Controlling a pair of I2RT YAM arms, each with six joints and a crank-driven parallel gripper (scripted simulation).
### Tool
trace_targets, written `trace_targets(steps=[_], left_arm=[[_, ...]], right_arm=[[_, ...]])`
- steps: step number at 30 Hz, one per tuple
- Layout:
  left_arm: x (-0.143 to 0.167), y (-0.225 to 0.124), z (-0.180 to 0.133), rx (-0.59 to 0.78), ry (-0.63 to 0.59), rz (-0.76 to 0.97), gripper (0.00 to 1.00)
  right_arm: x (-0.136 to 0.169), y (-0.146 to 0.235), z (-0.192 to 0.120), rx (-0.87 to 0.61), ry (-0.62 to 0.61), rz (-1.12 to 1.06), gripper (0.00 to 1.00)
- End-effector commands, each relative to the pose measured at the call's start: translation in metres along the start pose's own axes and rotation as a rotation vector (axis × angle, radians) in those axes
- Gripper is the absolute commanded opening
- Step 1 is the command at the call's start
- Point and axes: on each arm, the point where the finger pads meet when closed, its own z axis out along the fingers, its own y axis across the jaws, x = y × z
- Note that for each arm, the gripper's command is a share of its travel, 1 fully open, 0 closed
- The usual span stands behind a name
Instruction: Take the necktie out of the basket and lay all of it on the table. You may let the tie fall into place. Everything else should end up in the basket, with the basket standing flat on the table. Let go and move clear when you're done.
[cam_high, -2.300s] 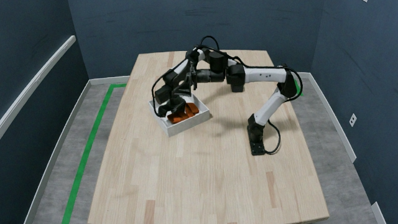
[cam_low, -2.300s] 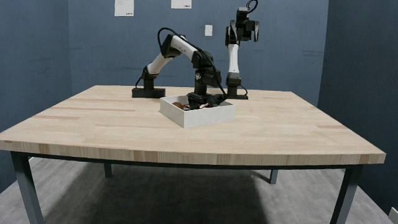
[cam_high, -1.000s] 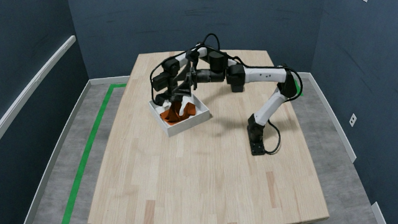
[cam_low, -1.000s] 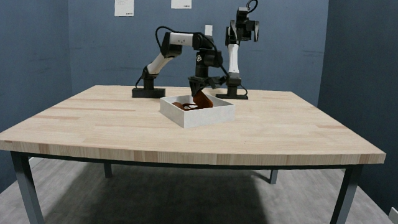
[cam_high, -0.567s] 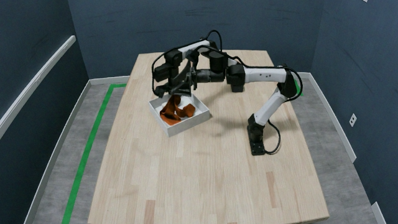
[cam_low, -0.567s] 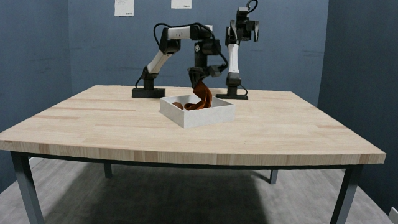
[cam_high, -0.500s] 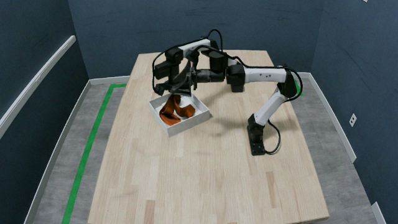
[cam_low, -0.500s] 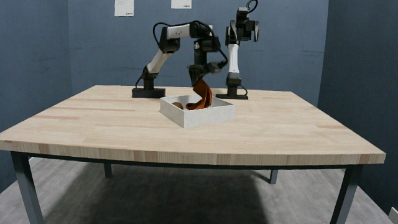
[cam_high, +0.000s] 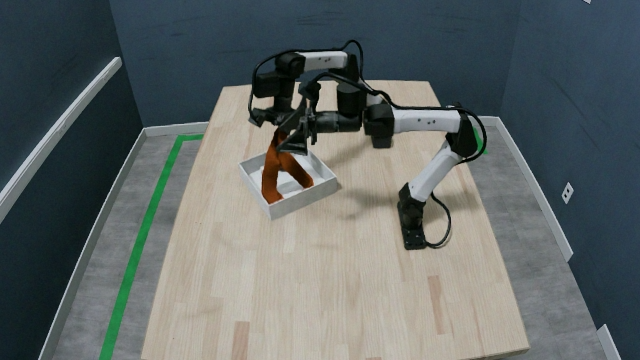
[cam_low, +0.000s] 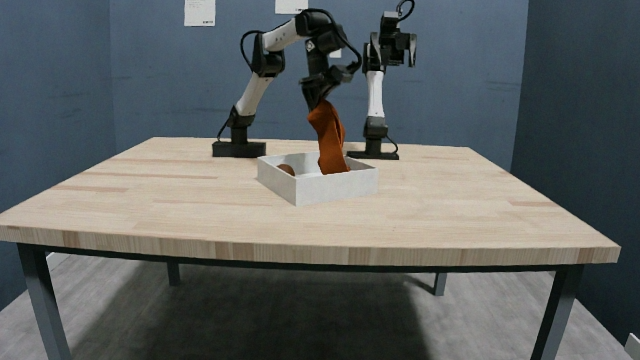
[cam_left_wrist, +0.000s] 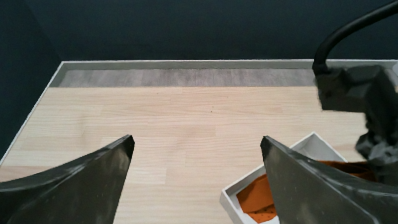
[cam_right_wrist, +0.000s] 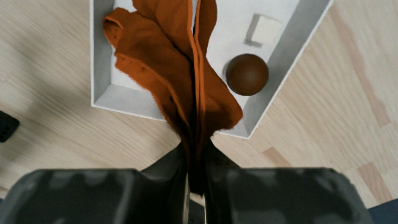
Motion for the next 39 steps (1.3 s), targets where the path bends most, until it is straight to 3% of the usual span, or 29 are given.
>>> trace_targets(steps=[1,20,39], left_arm=[[0.0,0.0,0.0,0.0,0.0,0.0,1.0],[0.0,0.0,0.0,0.0,0.0,0.0,1.0],[0.0,0.0,0.0,0.0,0.0,0.0,1.0]], right_arm=[[-0.013,0.0,-0.047,-0.05,0.267,-0.003,0.05],[-0.031,-0.003,-0.114,-0.02,0.093,-0.004,0.05],[-0.016,-0.009,-0.123,-0.01,0.04,-0.005,0.05]])
